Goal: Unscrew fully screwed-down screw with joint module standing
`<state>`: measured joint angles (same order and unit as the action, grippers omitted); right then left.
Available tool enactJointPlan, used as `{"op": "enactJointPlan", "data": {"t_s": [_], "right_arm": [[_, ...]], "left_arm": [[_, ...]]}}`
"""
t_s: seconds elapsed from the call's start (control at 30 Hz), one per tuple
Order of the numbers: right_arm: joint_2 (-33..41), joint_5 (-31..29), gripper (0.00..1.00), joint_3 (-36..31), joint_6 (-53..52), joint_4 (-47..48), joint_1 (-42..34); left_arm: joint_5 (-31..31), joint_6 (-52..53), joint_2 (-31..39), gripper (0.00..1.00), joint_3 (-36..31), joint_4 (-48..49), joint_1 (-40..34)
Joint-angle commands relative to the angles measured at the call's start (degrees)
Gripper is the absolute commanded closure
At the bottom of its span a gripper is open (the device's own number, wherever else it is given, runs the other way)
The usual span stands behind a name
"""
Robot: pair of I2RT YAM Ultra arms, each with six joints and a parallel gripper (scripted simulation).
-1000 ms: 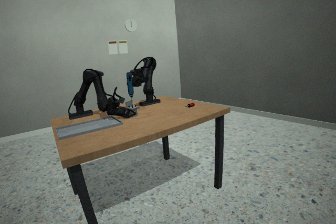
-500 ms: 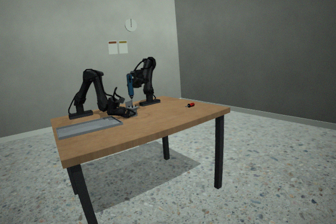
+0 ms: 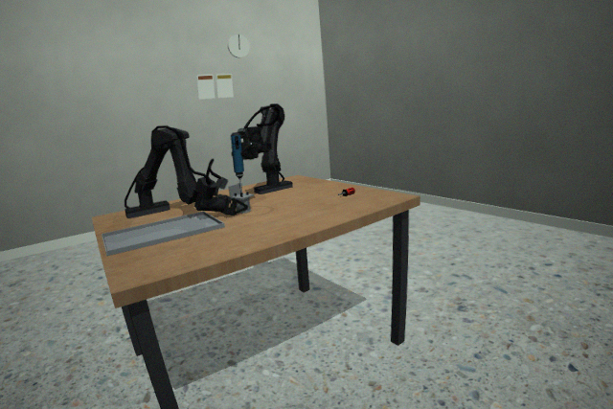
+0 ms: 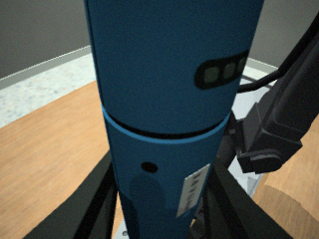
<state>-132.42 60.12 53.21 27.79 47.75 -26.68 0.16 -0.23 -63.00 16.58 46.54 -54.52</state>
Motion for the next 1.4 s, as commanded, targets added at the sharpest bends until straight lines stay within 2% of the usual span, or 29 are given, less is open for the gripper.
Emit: {"op": "enactJointPlan", "data": {"t_s": [0.0,1.37], "right_arm": [[1.9,0.4,0.41,-0.1,-0.3,0.2,0.7],[1.9,0.4,0.41,-0.1,-0.3,0.2,0.7]], "left_arm": [[0.1,-0.4,0.4,0.58,1.6,5.8,-0.1],[0.5,-0.4,1.4,0.58,1.6,5.4,-0.7]]}}
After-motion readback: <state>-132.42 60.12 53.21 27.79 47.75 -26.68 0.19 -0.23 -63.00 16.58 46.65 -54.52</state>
